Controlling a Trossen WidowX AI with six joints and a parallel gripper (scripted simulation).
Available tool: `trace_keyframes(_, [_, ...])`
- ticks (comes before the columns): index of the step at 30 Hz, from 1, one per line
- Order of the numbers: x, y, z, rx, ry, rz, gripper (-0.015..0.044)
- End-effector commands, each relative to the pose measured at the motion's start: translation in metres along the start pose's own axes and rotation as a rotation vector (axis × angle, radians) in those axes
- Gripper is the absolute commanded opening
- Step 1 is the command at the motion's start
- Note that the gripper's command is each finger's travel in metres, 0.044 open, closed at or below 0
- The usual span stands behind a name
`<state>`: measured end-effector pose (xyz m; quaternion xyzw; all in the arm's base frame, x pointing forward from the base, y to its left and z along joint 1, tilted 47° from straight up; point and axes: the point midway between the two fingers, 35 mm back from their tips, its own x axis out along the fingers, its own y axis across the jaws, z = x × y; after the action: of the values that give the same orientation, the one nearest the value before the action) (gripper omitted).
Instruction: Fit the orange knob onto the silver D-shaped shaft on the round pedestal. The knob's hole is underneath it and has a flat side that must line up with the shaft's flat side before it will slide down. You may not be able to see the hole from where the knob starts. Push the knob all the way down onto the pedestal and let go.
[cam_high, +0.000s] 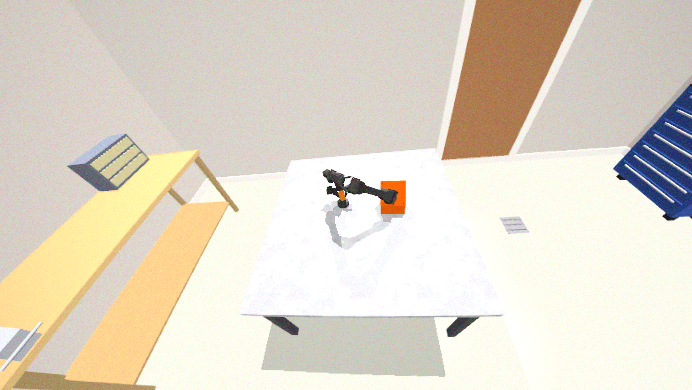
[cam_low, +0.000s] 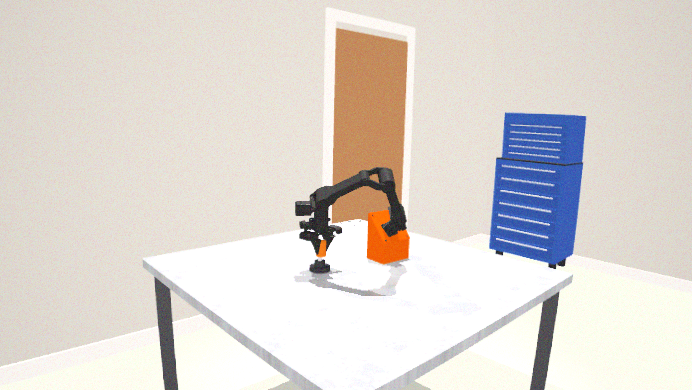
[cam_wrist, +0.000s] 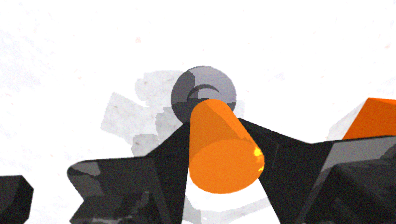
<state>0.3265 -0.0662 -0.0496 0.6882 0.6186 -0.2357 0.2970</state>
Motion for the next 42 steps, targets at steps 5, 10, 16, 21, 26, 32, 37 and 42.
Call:
trace_keyframes(5, [-0.0018,0.0035,0.0023,0.065,-0.003,0.007,0.0000])
trace_keyframes(10, [-0.0021,0.0052,0.0041,0.065,-0.003,0.007,0.0000])
trace_keyframes(16, [-0.0035,0.0081,0.0053,0.065,-0.003,0.007,0.0000])
trace_keyframes(21, [-0.0033,0.0101,0.0052,0.065,-0.003,0.007,0.0000])
trace_keyframes(26, [0.0020,0.0102,0.0049,0.065,-0.003,0.007,0.0000])
trace_keyframes(32, [0.0023,0.0101,0.0048,0.065,-0.003,0.007,0.0000])
trace_keyframes(37, [0.0023,0.0101,0.0048,0.065,-0.003,0.007,0.0000])
trace_keyframes(42, [-0.0010,0.0092,0.0045,0.065,-0.003,0.007,0.0000])
